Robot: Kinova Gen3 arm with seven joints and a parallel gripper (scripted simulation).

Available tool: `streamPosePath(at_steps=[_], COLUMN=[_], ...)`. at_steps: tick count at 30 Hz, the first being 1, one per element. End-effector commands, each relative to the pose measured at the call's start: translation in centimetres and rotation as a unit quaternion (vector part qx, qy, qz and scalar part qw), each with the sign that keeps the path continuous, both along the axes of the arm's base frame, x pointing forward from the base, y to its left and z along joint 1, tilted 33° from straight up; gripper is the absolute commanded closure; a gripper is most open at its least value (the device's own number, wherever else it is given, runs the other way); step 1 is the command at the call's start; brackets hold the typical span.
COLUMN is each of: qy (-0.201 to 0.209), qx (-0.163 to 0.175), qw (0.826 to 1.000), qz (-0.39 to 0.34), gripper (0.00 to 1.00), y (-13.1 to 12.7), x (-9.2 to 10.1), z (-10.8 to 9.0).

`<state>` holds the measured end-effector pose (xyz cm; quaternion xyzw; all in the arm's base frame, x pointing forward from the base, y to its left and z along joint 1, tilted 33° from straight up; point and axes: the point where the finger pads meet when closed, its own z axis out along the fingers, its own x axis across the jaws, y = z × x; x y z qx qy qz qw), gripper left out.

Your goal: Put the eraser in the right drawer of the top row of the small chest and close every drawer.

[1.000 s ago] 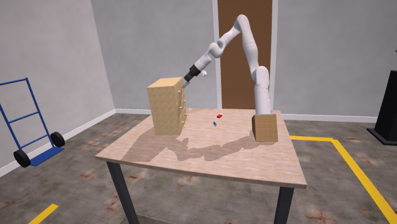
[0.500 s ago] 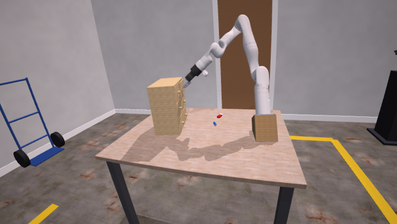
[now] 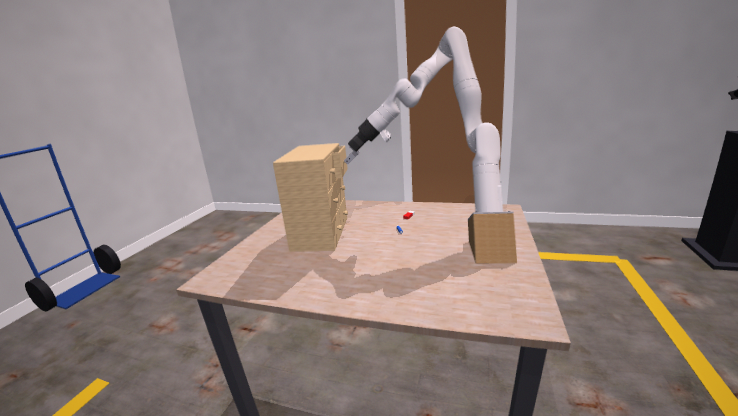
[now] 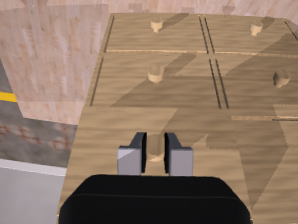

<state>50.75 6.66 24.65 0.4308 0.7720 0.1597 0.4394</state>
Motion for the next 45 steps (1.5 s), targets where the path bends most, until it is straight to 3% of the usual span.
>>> streamPosePath(at_steps=[1, 27, 45], qy=[-0.001, -0.001, -0.001], qx=[0.000, 0.000, 0.000], qw=[1.000, 1.000, 1.000], qz=[0.001, 0.001, 0.001], gripper=[0.63, 0.63, 0.63], y=[-0.1, -0.9, -1.1], x=[-0.4, -3.4, -4.0], z=[0.1, 0.2, 0.2])
